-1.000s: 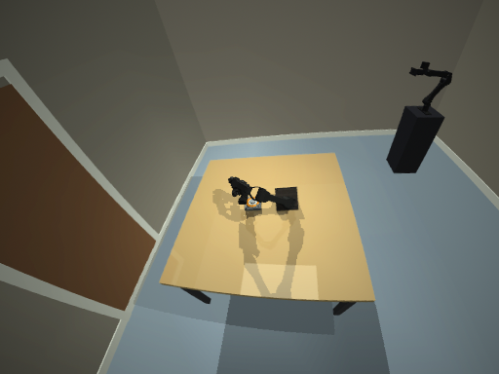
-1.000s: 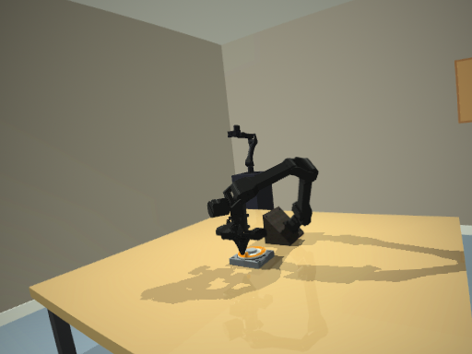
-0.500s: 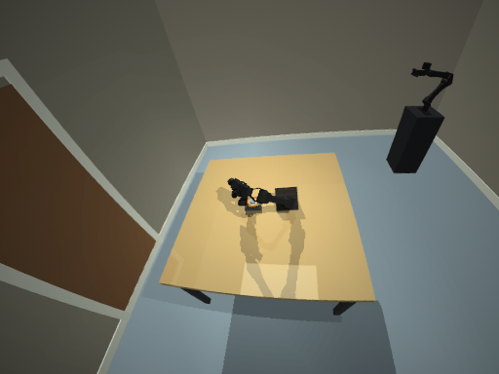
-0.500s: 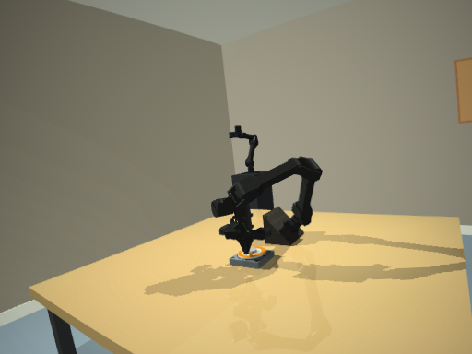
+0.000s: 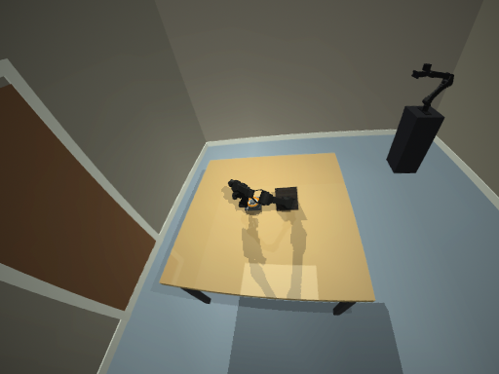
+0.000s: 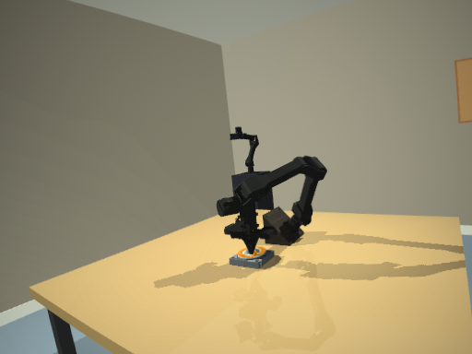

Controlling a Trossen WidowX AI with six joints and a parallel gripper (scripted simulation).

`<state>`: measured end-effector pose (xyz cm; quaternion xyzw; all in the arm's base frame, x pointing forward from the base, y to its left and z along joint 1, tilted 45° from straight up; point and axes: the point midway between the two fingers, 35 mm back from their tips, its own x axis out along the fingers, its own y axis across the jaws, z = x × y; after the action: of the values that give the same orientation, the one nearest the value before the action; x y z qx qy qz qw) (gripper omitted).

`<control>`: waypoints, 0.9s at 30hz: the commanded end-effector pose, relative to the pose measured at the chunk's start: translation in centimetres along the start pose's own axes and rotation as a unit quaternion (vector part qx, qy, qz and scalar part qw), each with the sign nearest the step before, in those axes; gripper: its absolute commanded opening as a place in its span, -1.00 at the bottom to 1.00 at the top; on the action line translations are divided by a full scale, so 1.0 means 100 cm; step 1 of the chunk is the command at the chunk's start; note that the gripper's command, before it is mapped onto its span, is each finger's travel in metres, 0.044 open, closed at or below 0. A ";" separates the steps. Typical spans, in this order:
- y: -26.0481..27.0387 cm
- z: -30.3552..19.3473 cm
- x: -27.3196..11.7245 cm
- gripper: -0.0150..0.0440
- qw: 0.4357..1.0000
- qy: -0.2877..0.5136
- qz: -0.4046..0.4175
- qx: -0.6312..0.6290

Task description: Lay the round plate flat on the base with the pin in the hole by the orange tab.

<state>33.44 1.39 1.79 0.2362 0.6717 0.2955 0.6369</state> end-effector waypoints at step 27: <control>0.020 -0.027 0.000 -0.49 1.000 0.004 0.004 0.003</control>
<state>30.91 2.48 3.17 0.2386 0.6739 0.2969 0.6331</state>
